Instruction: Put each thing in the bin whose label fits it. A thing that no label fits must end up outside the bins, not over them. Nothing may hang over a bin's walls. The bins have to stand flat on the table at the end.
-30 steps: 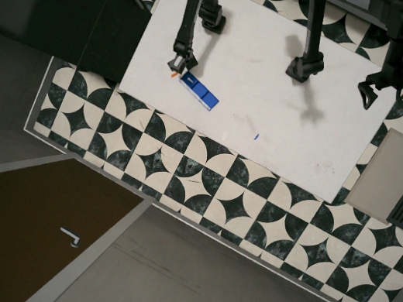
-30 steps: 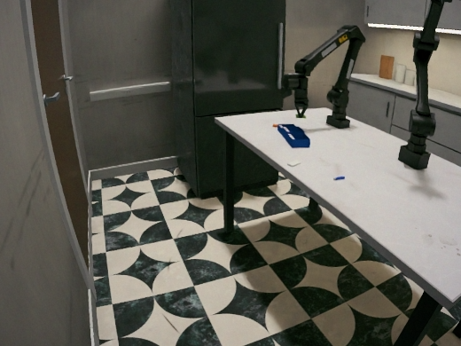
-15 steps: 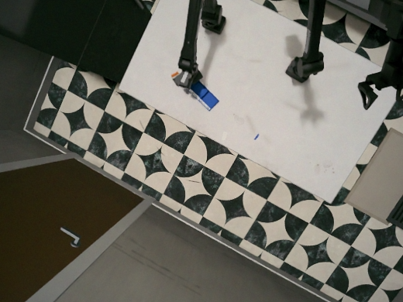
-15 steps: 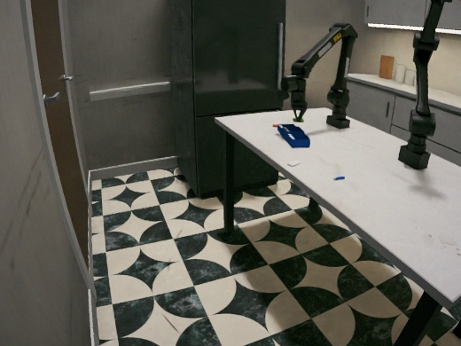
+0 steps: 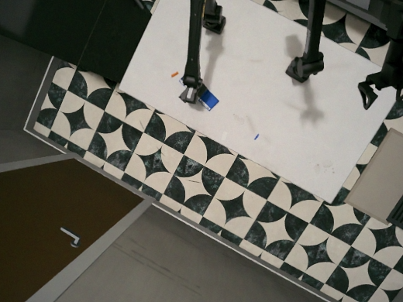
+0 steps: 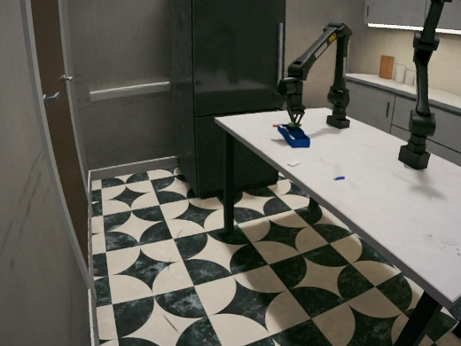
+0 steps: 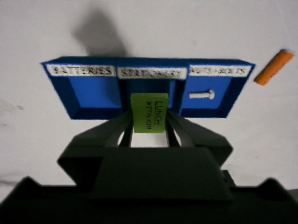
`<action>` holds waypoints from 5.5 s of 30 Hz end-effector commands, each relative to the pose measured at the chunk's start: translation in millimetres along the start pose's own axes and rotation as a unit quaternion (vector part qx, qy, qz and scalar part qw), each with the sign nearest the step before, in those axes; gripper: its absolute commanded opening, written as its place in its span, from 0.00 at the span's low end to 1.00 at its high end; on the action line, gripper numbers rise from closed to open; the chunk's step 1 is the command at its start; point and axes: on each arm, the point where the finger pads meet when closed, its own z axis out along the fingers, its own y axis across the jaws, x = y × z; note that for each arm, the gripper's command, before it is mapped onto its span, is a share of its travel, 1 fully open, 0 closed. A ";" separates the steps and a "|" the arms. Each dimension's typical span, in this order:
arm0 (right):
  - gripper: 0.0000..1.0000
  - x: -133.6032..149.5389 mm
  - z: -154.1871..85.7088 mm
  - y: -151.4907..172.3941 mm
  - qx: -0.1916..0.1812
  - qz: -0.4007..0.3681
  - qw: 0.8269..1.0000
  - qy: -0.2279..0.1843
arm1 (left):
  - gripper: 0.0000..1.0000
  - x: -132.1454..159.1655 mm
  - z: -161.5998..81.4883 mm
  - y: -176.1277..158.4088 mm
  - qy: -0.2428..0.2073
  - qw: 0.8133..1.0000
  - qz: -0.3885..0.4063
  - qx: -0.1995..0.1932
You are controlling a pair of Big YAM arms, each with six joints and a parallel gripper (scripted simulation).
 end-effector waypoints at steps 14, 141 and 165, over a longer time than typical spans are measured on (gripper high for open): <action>0.34 -4.2 -13.4 2.1 -0.015 0.005 1.000 -0.023 | 1.00 -8.4 -22.9 -4.0 -0.021 1.000 0.005 0.004; 0.45 -7.7 -13.6 2.2 -0.012 0.005 1.000 -0.019 | 1.00 -8.4 -22.9 -4.0 -0.021 1.000 0.005 0.004; 0.23 -8.9 -14.9 52.8 -0.011 -0.080 0.997 -0.018 | 1.00 -8.4 -22.9 -4.0 -0.021 1.000 0.005 0.004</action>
